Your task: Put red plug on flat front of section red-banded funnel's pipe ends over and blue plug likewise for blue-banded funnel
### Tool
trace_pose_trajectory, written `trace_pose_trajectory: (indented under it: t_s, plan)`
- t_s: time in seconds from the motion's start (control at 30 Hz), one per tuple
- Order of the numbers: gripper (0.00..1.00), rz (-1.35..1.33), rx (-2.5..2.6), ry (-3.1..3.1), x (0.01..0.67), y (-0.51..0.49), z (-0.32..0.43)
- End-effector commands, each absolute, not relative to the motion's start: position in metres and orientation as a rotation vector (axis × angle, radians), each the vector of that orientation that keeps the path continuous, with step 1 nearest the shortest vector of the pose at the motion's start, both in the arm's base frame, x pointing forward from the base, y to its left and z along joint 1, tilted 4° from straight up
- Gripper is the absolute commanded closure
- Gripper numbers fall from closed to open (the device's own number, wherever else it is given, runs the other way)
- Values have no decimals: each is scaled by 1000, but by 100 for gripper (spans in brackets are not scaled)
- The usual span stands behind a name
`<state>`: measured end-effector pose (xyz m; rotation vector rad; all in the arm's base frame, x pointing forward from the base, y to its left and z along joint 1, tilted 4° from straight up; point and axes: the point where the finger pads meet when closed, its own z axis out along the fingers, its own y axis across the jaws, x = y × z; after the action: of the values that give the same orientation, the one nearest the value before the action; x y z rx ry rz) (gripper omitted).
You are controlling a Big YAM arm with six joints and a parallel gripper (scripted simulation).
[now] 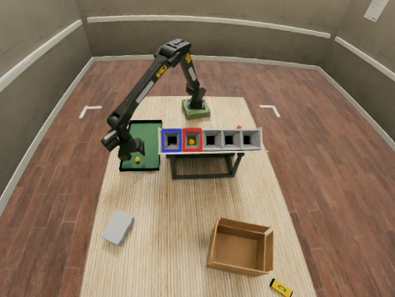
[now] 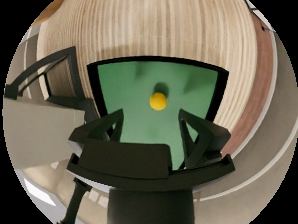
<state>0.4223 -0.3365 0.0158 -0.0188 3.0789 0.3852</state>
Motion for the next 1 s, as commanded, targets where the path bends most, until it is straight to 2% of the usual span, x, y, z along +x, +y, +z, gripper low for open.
trace_pose_trajectory:
  t_s: [0.0, 0.97]
  plan:
    - [20, 325, -31, 3046, 442, -343, 34]
    - [20, 326, -30, 3046, 448, -347, 38]
